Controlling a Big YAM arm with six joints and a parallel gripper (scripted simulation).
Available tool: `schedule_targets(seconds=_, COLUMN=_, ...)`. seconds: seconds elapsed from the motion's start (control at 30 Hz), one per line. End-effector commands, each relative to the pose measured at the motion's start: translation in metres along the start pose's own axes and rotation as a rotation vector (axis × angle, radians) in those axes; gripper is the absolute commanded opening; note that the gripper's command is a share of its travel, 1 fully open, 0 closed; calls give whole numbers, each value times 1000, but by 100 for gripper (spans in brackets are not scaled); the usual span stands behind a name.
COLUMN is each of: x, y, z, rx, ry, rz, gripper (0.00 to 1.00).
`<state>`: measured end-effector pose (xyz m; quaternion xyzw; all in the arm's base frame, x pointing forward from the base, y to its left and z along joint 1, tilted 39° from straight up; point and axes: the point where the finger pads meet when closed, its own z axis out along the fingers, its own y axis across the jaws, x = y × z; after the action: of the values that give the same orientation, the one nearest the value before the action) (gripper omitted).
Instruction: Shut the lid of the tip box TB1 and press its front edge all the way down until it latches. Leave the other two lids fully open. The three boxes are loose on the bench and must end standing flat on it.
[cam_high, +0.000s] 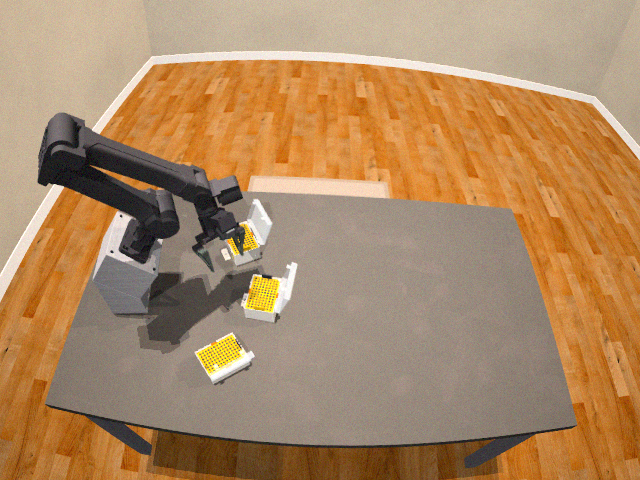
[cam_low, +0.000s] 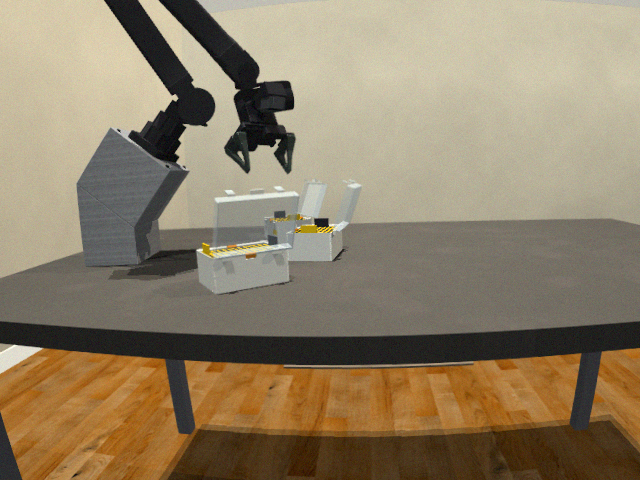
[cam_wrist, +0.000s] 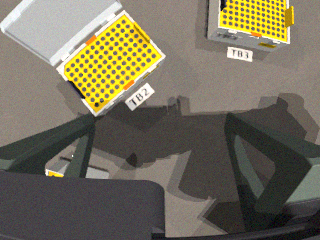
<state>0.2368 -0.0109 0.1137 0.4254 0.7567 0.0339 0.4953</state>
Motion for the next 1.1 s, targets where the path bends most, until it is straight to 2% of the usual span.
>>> schedule_targets(seconds=0.0, x=-8, y=-1, z=-1, rx=-50, ry=19, rz=-139, gripper=100)
schedule_targets(seconds=0.2, x=-7, y=-1, z=-1, rx=-136, ry=97, rz=-305, gripper=100)
schedule_targets(seconds=0.3, x=-27, y=15, z=-11, rx=-210, ry=100, rz=-369, gripper=100)
schedule_targets(seconds=0.4, x=-31, y=17, z=-13, rx=-257, ry=127, rz=-453, gripper=100)
schedule_targets(seconds=0.47, x=-31, y=17, z=-13, rx=-257, ry=127, rz=-453, gripper=100)
schedule_targets(seconds=0.5, x=-28, y=16, z=-11, rx=-262, ry=153, rz=-486, gripper=100)
schedule_targets(seconds=0.67, x=-28, y=15, z=-9, rx=-332, ry=215, rz=-626, gripper=100)
schedule_targets(seconds=0.8, x=-28, y=15, z=-9, rx=-332, ry=215, rz=-626, gripper=100)
schedule_targets(seconds=0.87, x=-15, y=5, z=-4, rx=-320, ry=242, rz=-627, gripper=100)
schedule_targets(seconds=1.03, x=-15, y=6, z=-4, rx=-322, ry=239, rz=-627, gripper=100)
schedule_targets(seconds=1.07, x=-2, y=4, z=4, rx=-335, ry=249, rz=-640, gripper=100)
